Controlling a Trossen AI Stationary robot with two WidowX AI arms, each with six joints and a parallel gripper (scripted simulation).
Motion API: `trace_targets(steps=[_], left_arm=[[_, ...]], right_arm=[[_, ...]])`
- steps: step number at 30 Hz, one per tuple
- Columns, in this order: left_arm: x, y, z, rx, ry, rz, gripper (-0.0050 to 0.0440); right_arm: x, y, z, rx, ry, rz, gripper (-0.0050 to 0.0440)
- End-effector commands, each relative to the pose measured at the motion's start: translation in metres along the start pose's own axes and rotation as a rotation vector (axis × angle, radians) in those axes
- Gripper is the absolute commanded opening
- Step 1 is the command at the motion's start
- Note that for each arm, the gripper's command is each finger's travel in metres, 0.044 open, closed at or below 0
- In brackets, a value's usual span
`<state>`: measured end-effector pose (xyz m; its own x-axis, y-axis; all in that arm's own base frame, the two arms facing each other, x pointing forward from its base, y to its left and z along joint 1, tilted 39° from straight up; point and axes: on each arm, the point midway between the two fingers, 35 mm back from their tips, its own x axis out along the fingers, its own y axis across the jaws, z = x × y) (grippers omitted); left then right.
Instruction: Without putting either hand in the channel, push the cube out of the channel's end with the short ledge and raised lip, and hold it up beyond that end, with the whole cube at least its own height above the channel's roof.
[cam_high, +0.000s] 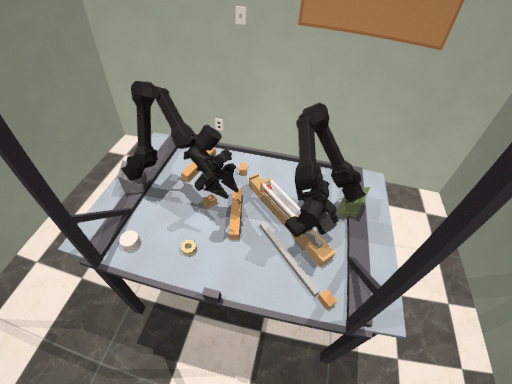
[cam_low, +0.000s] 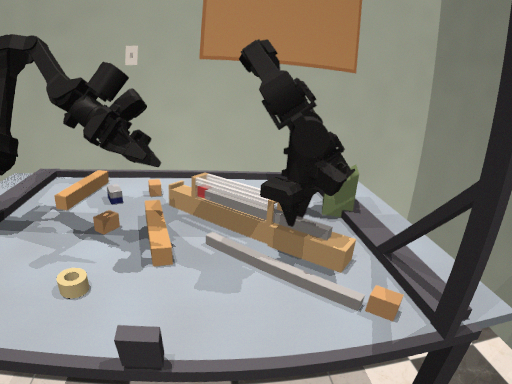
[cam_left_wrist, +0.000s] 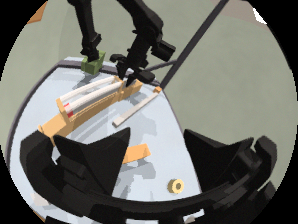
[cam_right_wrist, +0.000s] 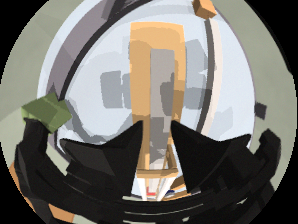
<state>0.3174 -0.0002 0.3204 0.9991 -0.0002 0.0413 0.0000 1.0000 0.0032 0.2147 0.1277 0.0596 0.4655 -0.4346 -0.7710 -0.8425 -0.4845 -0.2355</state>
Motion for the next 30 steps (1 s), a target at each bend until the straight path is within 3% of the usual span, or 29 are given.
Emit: trace_targets(steps=[1, 8, 12, 15, 18, 23, 30], left_arm=[[-0.002, 0.0, 0.009, -0.003, -0.024, -0.001, 0.0327], [-0.002, 0.0, 0.009, -0.003, -0.024, -0.001, 0.0327], [-0.002, 0.0, 0.009, -0.003, -0.024, -0.001, 0.0327], [-0.002, 0.0, 0.009, -0.003, -0.024, -0.001, 0.0327], [-0.002, 0.0, 0.009, -0.003, -0.024, -0.001, 0.0327], [-0.002, 0.0, 0.009, -0.003, -0.024, -0.001, 0.0327], [-0.002, 0.0, 0.009, -0.003, -0.024, -0.001, 0.0327]], right_arm=[[-0.005, -0.004, 0.0, 0.013, -0.008, -0.017, 0.0157], [-0.01, -0.006, 0.0, 0.015, -0.009, -0.019, 0.0157], [-0.036, -0.007, 0.0, 0.022, -0.015, -0.025, 0.0157], [-0.048, -0.007, 0.0, 0.023, -0.016, -0.023, 0.0157], [-0.044, -0.006, 0.0, 0.02, -0.014, -0.022, 0.0157], [-0.072, -0.007, 0.0, 0.024, -0.018, -0.023, 0.0157], [-0.061, -0.004, 0.0, 0.021, -0.016, -0.021, 0.0157]])
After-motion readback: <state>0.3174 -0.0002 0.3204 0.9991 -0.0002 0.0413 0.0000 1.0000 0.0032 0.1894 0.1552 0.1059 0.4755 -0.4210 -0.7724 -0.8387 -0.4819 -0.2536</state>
